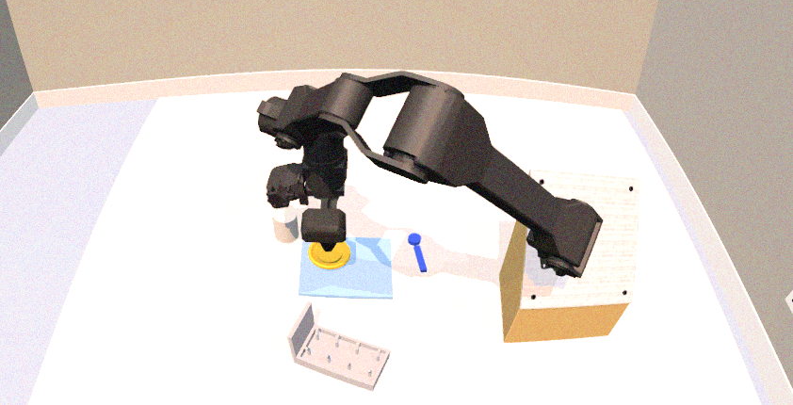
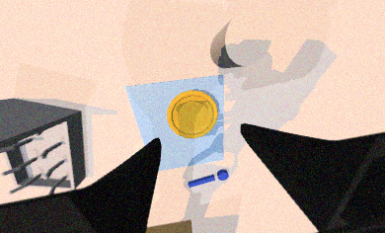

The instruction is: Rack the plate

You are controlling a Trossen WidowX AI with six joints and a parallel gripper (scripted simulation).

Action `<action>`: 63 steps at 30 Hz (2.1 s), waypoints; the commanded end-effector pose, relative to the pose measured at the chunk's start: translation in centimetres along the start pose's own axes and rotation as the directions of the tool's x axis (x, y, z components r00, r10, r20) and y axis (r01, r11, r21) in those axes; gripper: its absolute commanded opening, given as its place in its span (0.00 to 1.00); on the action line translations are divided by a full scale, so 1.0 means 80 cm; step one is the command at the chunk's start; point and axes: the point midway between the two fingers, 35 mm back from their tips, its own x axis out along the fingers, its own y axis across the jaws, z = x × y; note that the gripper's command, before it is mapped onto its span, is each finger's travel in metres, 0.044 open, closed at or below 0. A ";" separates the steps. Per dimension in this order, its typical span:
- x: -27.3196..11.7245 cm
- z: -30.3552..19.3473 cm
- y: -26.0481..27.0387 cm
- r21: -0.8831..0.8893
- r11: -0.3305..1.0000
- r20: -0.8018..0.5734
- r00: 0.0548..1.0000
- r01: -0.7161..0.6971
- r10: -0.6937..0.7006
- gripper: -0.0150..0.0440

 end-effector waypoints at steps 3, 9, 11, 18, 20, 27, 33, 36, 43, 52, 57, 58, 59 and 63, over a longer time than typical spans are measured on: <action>0.010 0.003 0.000 0.001 1.000 0.020 1.000 0.002 -0.002 0.93; 0.022 0.003 0.000 0.001 1.000 0.020 1.000 0.002 -0.002 0.93; 0.026 0.003 0.000 0.001 1.000 0.020 1.000 0.002 -0.002 0.93; 0.040 0.003 0.001 0.000 1.000 0.019 1.000 0.002 -0.002 0.93; 0.044 0.003 0.001 0.000 1.000 0.020 1.000 0.002 -0.002 0.93; 0.059 0.002 0.002 0.001 1.000 0.020 1.000 0.001 -0.001 0.93; 0.071 0.001 0.003 0.001 1.000 0.020 1.000 0.000 0.000 0.93; 0.076 0.000 0.004 0.001 1.000 0.020 1.000 0.000 0.000 0.93; 0.076 0.000 0.004 0.001 1.000 0.020 1.000 0.000 0.000 0.91; 0.076 0.000 0.004 0.001 1.000 0.020 1.000 0.000 0.000 0.83; 0.076 0.000 0.004 0.001 1.000 0.020 1.000 0.000 0.000 0.74; 0.075 0.000 0.003 0.001 1.000 0.020 1.000 0.000 0.000 0.70; 0.071 0.001 0.003 0.002 1.000 0.020 1.000 0.001 -0.001 0.66; 0.038 0.007 -0.001 0.002 1.000 0.021 1.000 0.006 -0.006 0.48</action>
